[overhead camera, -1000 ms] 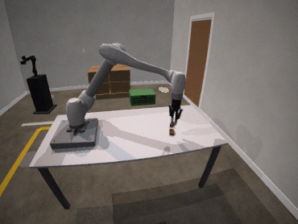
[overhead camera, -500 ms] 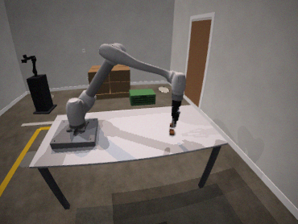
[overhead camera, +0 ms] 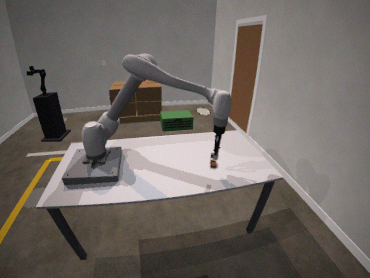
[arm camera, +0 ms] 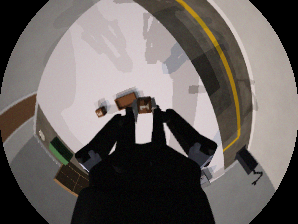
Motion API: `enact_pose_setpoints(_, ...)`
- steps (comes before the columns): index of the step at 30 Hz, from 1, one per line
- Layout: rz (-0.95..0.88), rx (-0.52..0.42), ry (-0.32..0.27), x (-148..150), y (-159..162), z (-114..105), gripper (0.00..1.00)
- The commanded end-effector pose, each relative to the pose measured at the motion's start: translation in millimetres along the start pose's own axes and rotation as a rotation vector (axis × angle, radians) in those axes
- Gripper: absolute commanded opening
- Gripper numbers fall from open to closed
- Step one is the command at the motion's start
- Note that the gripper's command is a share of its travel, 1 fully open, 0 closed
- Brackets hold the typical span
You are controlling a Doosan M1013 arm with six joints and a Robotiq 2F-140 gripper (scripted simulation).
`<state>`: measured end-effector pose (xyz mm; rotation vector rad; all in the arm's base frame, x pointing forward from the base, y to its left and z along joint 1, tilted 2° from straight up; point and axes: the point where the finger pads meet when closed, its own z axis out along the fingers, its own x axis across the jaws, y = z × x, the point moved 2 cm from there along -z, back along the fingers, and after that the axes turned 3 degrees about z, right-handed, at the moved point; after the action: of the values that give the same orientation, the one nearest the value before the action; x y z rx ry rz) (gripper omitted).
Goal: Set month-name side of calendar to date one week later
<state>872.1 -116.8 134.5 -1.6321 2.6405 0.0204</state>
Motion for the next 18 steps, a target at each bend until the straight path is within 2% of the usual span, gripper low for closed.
enact_pose_setpoints(1,0.174,0.002,0.006,4.3,-1.3,0.2,0.24)
enact_pose_setpoints(6,0.378,0.003,0.006,10.0,-2.9,0.8,0.24)
enact_pose_setpoints(9,0.389,0.003,0.006,10.3,-3.0,0.8,0.24)
enact_pose_setpoints(11,0.544,0.003,0.006,14.6,-4.2,1.3,0.24)
enact_pose_setpoints(13,0.579,0.003,0.006,15.6,-4.5,1.4,0.24)
enact_pose_setpoints(18,0.814,0.004,0.005,22.1,-6.2,2.0,0.24)
